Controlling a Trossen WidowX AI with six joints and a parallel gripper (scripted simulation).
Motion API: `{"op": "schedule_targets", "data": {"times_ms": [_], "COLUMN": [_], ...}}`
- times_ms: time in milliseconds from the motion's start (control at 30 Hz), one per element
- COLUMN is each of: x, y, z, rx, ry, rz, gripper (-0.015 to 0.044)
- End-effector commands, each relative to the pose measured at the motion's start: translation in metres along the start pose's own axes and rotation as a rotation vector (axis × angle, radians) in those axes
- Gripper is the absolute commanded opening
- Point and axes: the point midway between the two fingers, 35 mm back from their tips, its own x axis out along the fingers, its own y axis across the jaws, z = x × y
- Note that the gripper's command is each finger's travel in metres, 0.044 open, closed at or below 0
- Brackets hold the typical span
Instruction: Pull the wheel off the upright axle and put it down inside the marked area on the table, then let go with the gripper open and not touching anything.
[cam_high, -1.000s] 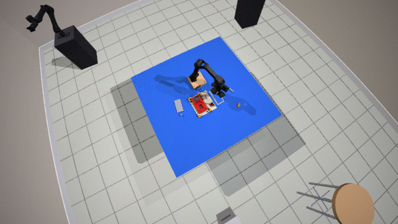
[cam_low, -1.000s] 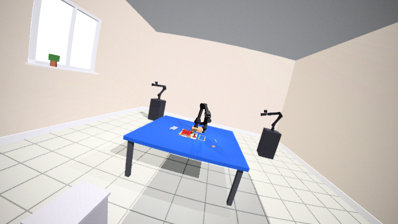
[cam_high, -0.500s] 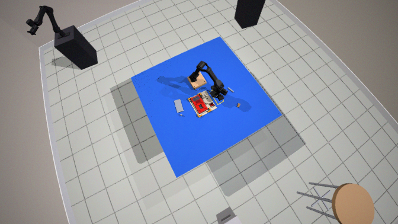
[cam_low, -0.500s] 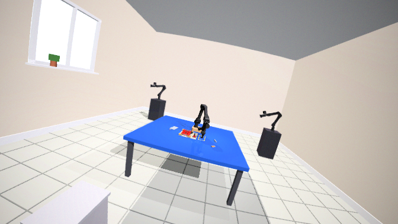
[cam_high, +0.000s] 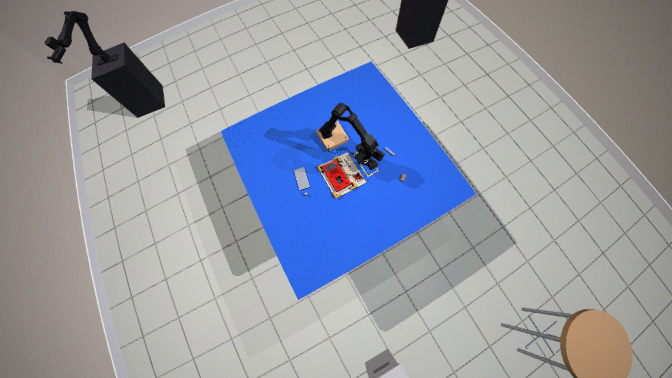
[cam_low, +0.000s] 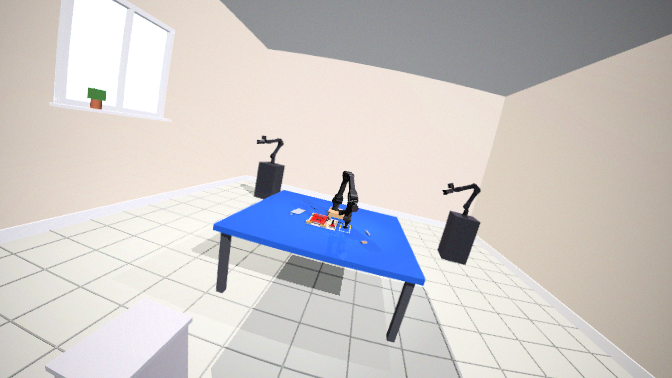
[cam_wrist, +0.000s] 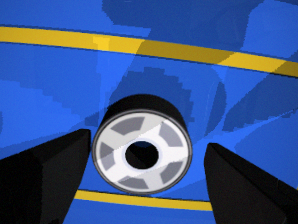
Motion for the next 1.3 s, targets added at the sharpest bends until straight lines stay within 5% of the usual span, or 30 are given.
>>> {"op": "schedule_targets", "data": {"times_ms": [0, 267, 467, 667, 1267], "x": [-0.022, -0.059, -0.078, -0.103, -0.104], "y": [0.003, 0.002, -0.034, -0.08, -0.081], "z": [-0.002, -0.001, 0.014, 0.034, 0.035], "rx": [0.002, 0.005, 0.002, 0.005, 0.005], "ry": [0.003, 0.001, 0.002, -0.002, -0.002], "rz": [0.011, 0.011, 0.008, 0.005, 0.005], "gripper": [0.03, 0.03, 0.044, 0.044, 0.044]}}
